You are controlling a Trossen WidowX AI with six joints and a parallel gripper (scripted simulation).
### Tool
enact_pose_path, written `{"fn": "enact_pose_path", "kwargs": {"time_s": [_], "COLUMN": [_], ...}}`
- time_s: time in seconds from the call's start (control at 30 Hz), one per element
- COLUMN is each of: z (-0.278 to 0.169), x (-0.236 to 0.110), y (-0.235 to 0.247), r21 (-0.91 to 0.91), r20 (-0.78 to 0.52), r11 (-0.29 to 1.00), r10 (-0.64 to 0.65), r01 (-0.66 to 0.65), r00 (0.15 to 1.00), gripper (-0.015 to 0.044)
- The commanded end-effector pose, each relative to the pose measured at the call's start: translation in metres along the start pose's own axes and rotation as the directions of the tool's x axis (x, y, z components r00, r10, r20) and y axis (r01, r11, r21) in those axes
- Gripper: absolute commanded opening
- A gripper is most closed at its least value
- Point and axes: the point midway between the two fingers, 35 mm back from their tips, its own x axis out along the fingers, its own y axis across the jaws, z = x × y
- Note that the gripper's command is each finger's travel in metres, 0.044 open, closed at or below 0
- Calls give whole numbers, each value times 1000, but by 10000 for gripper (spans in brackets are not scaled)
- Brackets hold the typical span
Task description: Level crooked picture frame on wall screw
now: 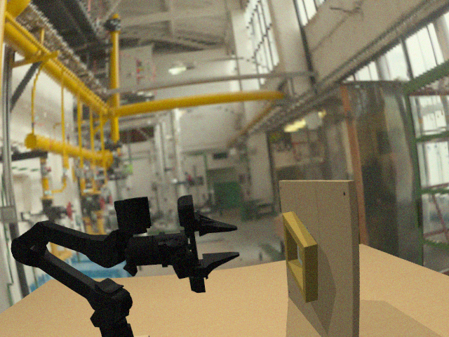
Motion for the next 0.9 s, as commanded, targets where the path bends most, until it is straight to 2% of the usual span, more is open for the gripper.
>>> {"fn": "enact_pose_path", "kwargs": {"time_s": [0.0,0.17,0.53,0.87], "z": [1,1,1,1], "x": [0,14,79,80], "y": [0,4,1,1], "r21": [-4,-4,-4,-4], "r20": [5,5,3,3], "r11": [1000,1000,1000,1000], "r10": [2,3,7,8], "r01": [-2,-3,-7,-7], "r00": [1000,1000,1000,1000], "gripper": [260,260,260,260]}}
